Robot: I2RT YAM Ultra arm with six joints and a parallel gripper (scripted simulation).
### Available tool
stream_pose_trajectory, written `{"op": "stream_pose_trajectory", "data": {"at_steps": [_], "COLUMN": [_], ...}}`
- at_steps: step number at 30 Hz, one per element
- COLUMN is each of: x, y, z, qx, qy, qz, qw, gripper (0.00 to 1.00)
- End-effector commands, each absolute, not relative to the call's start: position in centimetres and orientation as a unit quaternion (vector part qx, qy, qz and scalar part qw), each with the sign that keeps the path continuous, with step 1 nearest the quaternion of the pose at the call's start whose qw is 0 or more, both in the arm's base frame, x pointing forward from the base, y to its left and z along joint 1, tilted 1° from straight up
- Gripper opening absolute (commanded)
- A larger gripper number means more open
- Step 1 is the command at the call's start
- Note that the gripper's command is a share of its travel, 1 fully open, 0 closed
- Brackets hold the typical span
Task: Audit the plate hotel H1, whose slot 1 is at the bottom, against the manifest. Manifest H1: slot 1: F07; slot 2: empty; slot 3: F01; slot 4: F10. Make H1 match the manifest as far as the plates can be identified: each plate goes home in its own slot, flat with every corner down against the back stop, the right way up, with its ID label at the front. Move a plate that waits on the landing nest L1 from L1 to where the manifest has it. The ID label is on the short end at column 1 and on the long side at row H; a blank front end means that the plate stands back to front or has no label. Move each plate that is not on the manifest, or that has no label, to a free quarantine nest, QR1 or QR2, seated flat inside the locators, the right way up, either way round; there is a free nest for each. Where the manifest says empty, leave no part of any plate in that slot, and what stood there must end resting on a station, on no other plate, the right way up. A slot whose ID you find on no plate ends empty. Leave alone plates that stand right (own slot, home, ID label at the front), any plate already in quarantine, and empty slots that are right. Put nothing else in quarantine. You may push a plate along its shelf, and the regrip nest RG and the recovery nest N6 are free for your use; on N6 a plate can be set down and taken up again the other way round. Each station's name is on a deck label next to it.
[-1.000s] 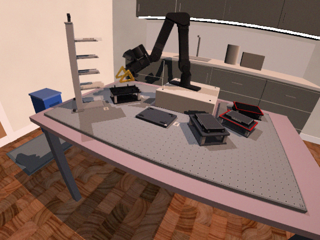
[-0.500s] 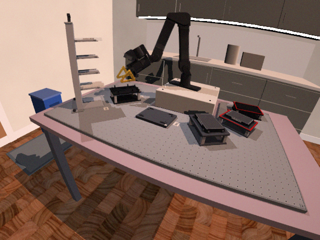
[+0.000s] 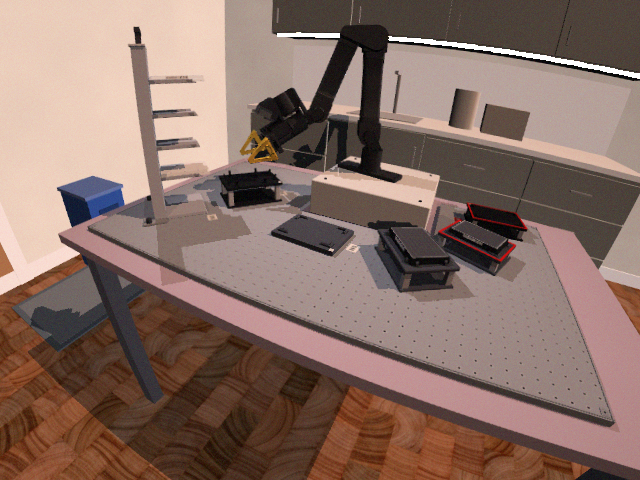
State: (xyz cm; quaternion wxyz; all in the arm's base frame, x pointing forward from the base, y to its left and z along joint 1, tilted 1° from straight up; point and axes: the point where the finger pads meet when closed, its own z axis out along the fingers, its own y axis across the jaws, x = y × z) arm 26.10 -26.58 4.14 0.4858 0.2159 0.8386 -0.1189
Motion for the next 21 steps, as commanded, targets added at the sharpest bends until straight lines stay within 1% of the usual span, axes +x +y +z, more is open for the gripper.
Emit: {"op": "stream_pose_trajectory", "data": {"at_steps": [1,21], "x": [26.1,24.6], "y": [-26.4,-25.8], "z": [4.6,7.1], "qx": [0.210,0.210], "qy": [0.839,0.839], "qz": [-0.118,-0.118], "qw": [0.489,0.489], "gripper": [1.00,1.00]}}
